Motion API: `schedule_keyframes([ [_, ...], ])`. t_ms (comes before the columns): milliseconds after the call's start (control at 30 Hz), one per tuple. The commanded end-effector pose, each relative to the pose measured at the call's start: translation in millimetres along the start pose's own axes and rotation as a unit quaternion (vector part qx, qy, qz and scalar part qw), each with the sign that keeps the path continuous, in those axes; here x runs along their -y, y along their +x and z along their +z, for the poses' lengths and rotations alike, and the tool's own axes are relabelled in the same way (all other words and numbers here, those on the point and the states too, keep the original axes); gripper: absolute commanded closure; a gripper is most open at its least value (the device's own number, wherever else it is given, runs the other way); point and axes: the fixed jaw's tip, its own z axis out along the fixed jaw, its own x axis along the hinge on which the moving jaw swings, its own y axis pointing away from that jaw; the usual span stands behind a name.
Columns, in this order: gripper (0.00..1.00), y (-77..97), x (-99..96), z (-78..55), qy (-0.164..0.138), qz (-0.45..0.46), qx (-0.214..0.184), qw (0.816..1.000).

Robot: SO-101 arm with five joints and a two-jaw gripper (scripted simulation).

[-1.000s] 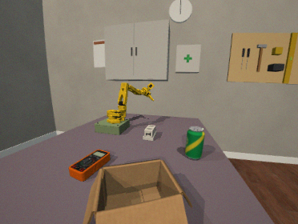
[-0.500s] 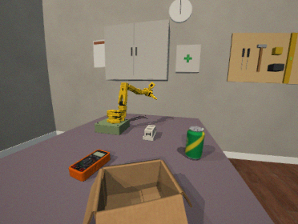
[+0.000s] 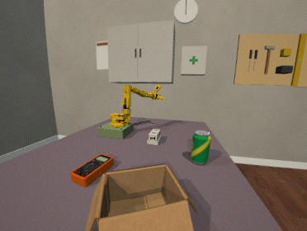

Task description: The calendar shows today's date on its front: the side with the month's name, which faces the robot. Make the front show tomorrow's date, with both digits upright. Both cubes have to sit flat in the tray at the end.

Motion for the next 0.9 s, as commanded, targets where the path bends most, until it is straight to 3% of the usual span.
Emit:
schedule_keyframes([
  [0, 0.12, -1.5, 14.7, -6.2, 0.023, -0.057, -0.013, 0.998],
  [100, 0.12, -0.9, 18.7, -7.2, 0.029, -0.072, -0.017, 0.997],
  [367, 0.16, 4.0, 52.2, -17.9, 0.074, -0.199, -0.062, 0.975],
  [600, 0.20, 9.4, 83.2, -32.6, 0.104, -0.313, -0.116, 0.937],
  [667, 0.20, 9.4, 83.2, -32.6, 0.104, -0.313, -0.116, 0.937],
  [867, 0.24, 14.9, 109.5, -49.4, 0.120, -0.408, -0.172, 0.889],
])
